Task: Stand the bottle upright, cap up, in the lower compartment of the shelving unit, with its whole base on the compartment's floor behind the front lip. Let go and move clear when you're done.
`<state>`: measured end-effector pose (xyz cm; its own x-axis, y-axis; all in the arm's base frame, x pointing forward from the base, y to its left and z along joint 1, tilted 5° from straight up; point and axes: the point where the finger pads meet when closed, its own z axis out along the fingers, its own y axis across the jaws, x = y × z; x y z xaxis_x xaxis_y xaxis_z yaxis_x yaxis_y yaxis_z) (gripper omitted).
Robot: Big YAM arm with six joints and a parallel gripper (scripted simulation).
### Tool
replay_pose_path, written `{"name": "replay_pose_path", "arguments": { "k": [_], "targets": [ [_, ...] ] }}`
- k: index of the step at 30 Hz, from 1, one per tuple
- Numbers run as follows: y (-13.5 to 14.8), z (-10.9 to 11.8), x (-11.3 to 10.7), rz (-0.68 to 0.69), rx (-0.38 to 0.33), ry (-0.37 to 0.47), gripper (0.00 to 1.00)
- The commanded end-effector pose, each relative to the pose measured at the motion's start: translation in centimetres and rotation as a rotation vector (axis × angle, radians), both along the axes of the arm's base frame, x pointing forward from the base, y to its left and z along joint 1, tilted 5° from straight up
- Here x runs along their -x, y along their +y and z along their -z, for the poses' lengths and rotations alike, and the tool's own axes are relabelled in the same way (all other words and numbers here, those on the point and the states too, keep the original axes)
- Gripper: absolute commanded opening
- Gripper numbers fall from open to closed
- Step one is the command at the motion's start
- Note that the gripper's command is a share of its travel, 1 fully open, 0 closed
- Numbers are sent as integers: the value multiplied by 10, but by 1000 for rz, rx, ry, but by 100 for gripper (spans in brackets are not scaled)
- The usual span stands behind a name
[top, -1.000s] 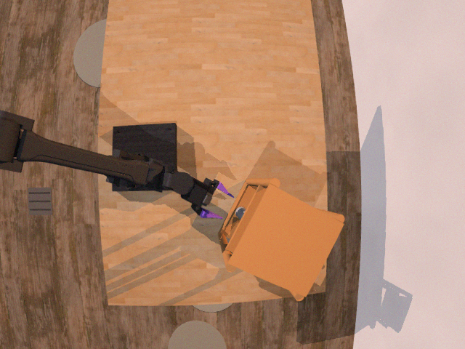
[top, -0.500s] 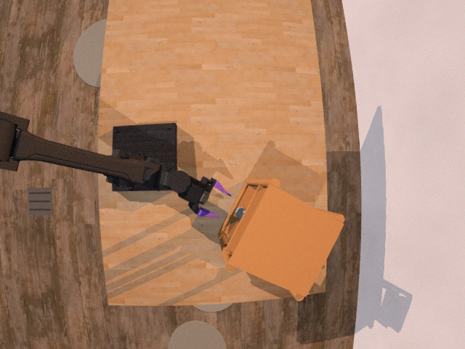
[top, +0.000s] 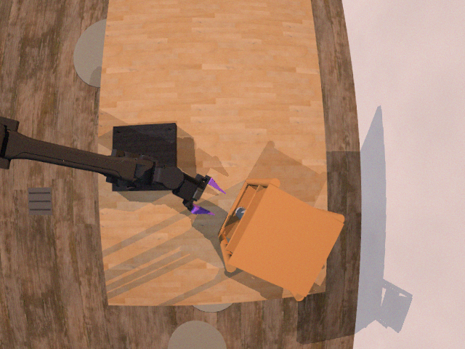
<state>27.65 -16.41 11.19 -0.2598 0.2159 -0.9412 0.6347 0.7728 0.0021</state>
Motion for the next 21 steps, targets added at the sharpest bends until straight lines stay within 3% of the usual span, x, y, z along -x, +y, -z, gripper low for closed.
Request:
{"name": "replay_pose_path", "arguments": {
  "k": [1, 9, 21],
  "targets": [
    [9, -6, 3, -10, -11, -6, 75],
    [20, -28, 14, -10, -3, -30, 75],
    [26, -22, 24, -10, -8, -15, 75]
  ]
}}
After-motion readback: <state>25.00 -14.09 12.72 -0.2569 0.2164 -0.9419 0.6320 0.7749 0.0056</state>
